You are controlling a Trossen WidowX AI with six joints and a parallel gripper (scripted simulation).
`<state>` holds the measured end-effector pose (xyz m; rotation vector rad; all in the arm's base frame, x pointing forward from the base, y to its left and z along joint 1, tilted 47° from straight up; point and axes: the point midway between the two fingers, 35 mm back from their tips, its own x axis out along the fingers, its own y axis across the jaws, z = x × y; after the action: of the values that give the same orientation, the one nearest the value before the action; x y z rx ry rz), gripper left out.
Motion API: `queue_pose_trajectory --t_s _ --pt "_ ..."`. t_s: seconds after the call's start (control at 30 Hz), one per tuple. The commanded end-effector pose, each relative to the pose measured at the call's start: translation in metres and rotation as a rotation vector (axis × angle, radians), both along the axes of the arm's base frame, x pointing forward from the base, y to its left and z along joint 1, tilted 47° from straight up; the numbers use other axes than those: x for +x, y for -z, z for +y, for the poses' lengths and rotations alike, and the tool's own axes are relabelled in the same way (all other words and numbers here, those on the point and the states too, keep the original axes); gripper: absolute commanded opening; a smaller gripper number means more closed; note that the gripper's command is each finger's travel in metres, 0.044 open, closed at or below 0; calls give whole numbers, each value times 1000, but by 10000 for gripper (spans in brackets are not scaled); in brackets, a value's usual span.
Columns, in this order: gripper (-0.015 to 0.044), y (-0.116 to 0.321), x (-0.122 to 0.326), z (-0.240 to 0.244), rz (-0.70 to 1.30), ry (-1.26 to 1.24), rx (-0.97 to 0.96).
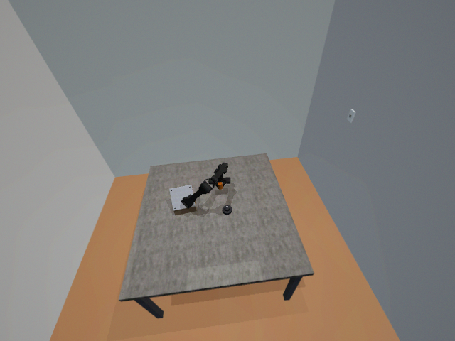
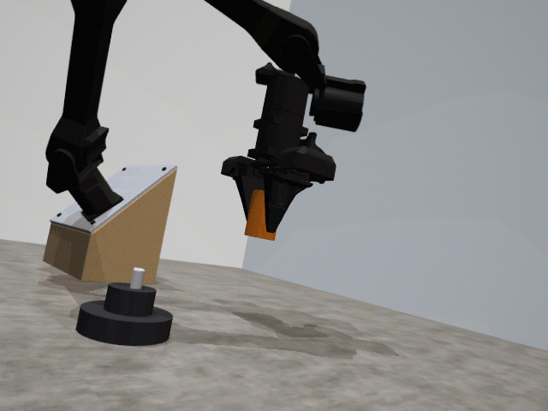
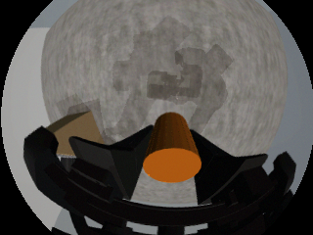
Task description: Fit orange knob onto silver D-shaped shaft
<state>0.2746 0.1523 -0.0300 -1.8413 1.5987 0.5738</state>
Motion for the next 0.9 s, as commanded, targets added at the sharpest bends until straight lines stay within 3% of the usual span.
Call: queue_pose_trajectory --t_s 0.0,0.27,0.87 --pt "0 -9 -2 11 -6 -2 10" --pt "0 -21 -4 19 -5 -3 8" --pt "0 -50 23 -23 1 -9 25"
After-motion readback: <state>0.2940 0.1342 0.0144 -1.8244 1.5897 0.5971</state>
